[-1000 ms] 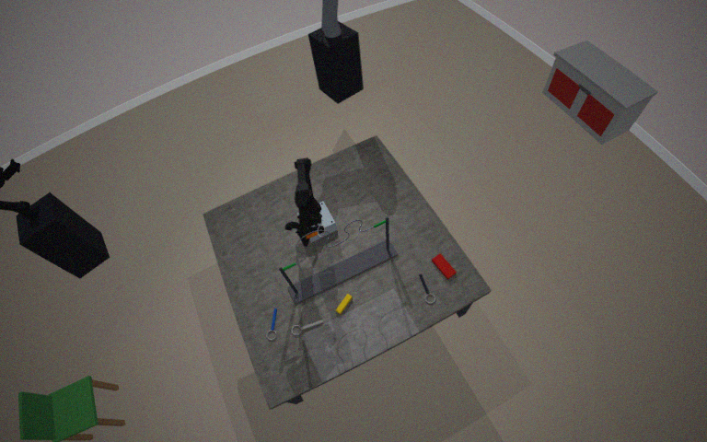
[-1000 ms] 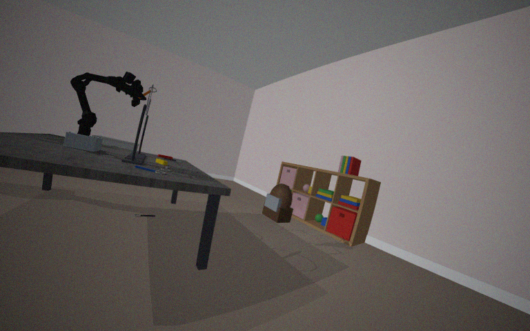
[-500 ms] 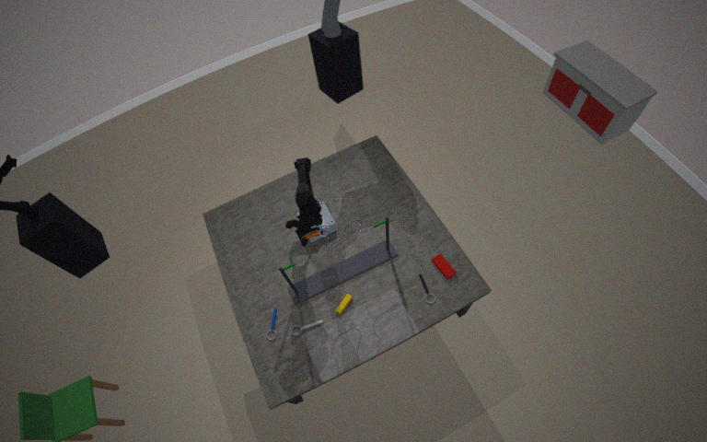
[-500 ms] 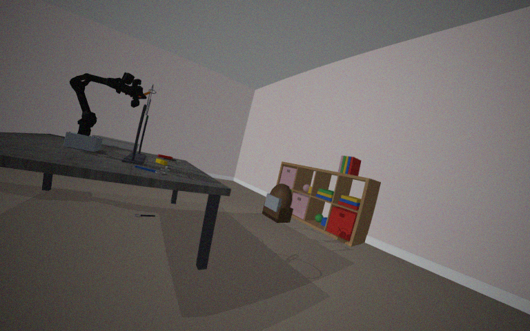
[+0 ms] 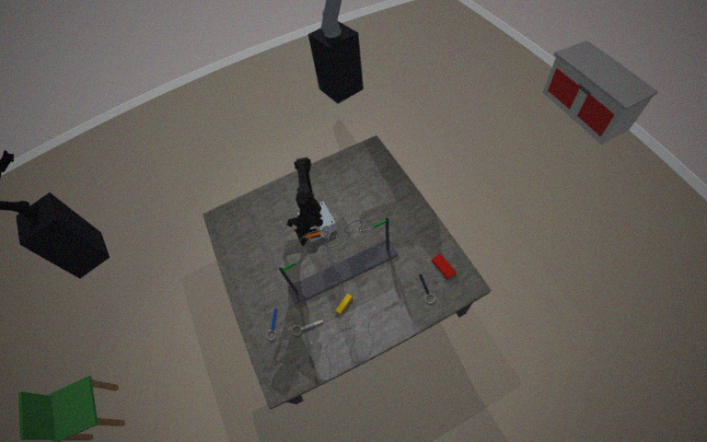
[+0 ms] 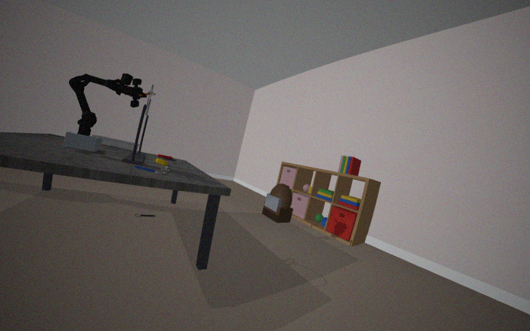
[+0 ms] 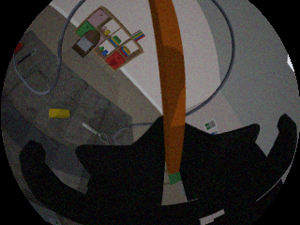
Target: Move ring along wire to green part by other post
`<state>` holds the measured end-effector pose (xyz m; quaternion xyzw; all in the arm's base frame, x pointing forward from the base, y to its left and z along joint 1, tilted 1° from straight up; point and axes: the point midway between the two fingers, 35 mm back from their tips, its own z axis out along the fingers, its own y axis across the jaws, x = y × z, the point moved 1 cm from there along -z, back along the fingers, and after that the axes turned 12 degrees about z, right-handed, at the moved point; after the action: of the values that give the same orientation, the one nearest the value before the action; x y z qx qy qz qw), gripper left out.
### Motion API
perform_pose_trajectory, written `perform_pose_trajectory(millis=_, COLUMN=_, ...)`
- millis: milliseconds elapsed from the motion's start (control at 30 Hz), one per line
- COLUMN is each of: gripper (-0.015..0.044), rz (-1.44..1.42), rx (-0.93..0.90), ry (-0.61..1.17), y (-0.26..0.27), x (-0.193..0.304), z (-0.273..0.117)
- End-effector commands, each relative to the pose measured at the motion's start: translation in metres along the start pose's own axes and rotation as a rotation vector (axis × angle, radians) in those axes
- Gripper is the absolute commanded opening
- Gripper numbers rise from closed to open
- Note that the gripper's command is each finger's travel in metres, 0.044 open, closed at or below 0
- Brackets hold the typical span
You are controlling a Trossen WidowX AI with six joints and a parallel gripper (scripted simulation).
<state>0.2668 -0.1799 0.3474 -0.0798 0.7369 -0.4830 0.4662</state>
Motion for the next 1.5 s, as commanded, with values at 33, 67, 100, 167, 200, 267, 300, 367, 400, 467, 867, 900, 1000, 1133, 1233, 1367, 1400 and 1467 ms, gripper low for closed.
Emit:
perform_pose_trajectory(millis=33, gripper=-0.015, rz=-0.055, rx=0.03, ry=-0.012, y=-0.002, x=0.0, z=-0.001)
perform_pose_trajectory(millis=67, gripper=-0.015, rz=-0.066, rx=0.035, ry=-0.015, y=-0.002, x=0.0, z=-0.001)
perform_pose_trajectory(millis=100, gripper=-0.015, rz=-0.077, rx=0.04, ry=-0.017, y=-0.003, x=0.0, z=-0.001)
perform_pose_trajectory(millis=167, gripper=-0.015, rz=-0.099, rx=0.051, ry=-0.022, y=-0.004, x=0.0, z=-0.001)
perform_pose_trajectory(millis=200, gripper=-0.015, rz=-0.109, rx=0.056, ry=-0.025, y=-0.004, x=0.0, z=-0.001)
perform_pose_trajectory(millis=267, gripper=-0.015, rz=-0.131, rx=0.067, ry=-0.03, y=-0.005, x=-0.001, z=-0.001)
perform_pose_trajectory(millis=300, gripper=-0.015, rz=-0.142, rx=0.072, ry=-0.032, y=-0.005, x=-0.001, z=-0.001)
perform_pose_trajectory(millis=367, gripper=-0.015, rz=-0.164, rx=0.083, ry=-0.038, y=-0.006, x=-0.001, z=-0.001)
perform_pose_trajectory(millis=400, gripper=-0.015, rz=-0.175, rx=0.088, ry=-0.04, y=-0.006, x=-0.001, z=-0.001)
perform_pose_trajectory(millis=467, gripper=-0.015, rz=-0.197, rx=0.099, ry=-0.045, y=-0.007, x=-0.001, z=-0.001)
perform_pose_trajectory(millis=867, gripper=-0.015, rz=-0.329, rx=0.163, ry=-0.076, y=-0.011, x=-0.003, z=-0.001)
perform_pose_trajectory(millis=900, gripper=-0.015, rz=-0.34, rx=0.169, ry=-0.078, y=-0.011, x=-0.004, z=-0.001)
perform_pose_trajectory(millis=1000, gripper=-0.015, rz=-0.373, rx=0.185, ry=-0.086, y=-0.012, x=-0.004, z=-0.001)
perform_pose_trajectory(millis=1133, gripper=-0.015, rz=-0.417, rx=0.206, ry=-0.096, y=-0.014, x=-0.005, z=-0.001)
perform_pose_trajectory(millis=1233, gripper=-0.015, rz=-0.45, rx=0.222, ry=-0.103, y=-0.014, x=-0.006, z=-0.001)
perform_pose_trajectory(millis=1367, gripper=-0.015, rz=-0.494, rx=0.244, ry=-0.113, y=-0.016, x=-0.007, z=-0.001)
perform_pose_trajectory(millis=1400, gripper=-0.015, rz=-0.505, rx=0.249, ry=-0.116, y=-0.016, x=-0.007, z=-0.001)
perform_pose_trajectory(millis=1467, gripper=-0.015, rz=-0.527, rx=0.26, ry=-0.121, y=-0.017, x=-0.007, z=-0.002)
